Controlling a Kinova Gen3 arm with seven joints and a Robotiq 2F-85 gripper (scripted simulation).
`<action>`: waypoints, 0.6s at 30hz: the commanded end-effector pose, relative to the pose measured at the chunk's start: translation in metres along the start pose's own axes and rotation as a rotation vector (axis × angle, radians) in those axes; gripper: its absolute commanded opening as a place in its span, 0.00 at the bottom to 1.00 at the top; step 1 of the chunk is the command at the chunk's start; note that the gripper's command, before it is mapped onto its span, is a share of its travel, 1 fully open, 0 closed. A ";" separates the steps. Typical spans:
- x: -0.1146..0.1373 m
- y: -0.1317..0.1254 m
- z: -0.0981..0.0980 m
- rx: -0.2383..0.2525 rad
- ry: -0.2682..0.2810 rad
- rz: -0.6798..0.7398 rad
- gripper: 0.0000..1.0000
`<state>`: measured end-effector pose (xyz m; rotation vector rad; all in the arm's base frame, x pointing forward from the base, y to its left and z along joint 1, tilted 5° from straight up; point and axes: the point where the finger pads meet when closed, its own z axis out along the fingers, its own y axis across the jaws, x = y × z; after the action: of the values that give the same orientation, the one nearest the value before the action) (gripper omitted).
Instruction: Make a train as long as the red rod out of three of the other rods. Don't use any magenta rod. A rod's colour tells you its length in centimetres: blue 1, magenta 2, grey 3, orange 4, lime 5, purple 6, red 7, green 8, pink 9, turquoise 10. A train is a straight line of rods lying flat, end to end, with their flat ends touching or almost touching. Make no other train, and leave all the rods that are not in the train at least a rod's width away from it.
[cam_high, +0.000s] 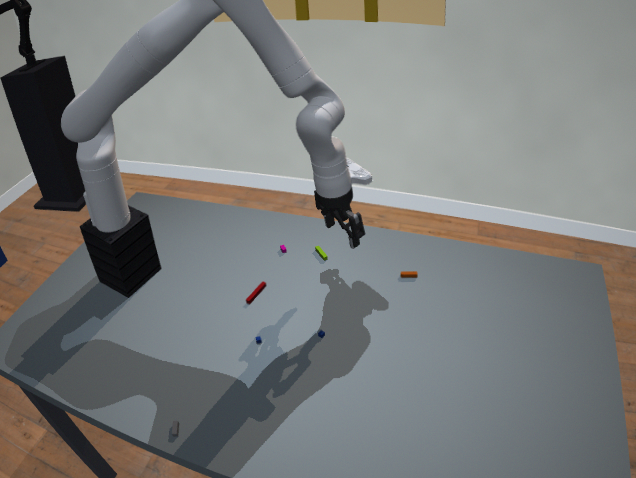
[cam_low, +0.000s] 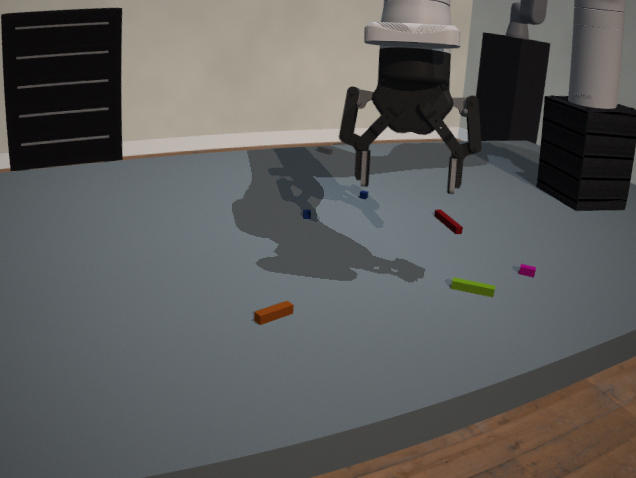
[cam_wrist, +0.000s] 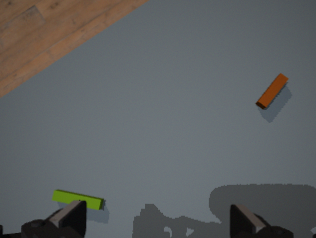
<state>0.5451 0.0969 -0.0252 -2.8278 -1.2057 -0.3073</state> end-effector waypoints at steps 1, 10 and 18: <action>-0.004 -0.013 -0.001 -0.002 -0.010 0.012 1.00; -0.010 -0.024 0.000 -0.004 -0.022 0.025 1.00; -0.016 -0.035 0.000 -0.006 -0.034 0.038 1.00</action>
<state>0.5192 0.1052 -0.0291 -2.8640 -1.1594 -0.2756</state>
